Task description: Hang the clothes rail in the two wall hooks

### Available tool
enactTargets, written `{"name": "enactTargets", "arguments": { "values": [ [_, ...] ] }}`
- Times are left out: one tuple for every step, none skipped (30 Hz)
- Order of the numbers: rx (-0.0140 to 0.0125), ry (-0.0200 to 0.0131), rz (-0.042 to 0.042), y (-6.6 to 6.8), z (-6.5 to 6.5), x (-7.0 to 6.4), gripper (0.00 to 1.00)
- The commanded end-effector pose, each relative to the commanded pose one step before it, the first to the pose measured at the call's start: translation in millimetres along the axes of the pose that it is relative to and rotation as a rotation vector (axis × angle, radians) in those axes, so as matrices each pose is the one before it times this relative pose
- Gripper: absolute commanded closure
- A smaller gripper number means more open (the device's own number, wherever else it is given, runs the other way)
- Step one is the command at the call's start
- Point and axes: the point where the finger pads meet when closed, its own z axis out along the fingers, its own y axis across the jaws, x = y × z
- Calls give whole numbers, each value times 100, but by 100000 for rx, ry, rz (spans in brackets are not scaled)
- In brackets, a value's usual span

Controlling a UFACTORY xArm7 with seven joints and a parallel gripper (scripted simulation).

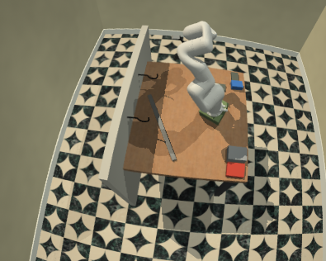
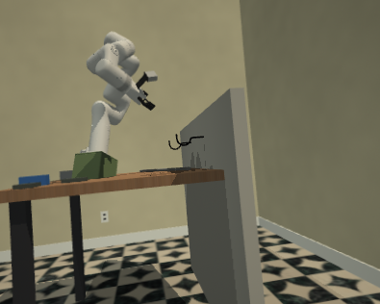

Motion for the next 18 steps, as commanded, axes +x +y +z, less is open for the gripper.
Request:
{"name": "enactTargets", "arguments": {
  "values": [
    [-734,-5370,7335,-288,1403,87,0],
    [-33,-1155,1505,-93,491,7,0],
    [1,1,0,-26,136,4,0],
    [-265,-2051,2610,-100,490,-13,0],
    [-265,-2051,2610,-102,490,-5,0],
    [-141,-1110,1414,-102,489,3,0],
    [1,1,0,-23,112,3,0],
    [0,0,0,0,0,1,0],
    [-474,-2052,2579,-108,488,-17,0],
    [-474,-2052,2578,-110,488,-10,0],
    [-243,-1048,1320,-118,493,0,0],
    [1,0,0,-20,86,0,0],
    [-688,-2031,2547,-116,486,-22,0],
    [-688,-2031,2547,-119,486,-16,0],
    [0,0,0,0,0,0,0],
    [0,0,0,0,0,0,0],
    [-328,-974,1222,-121,485,-9,0],
    [-904,-1986,2515,-123,484,-28,0]
  ]
}}
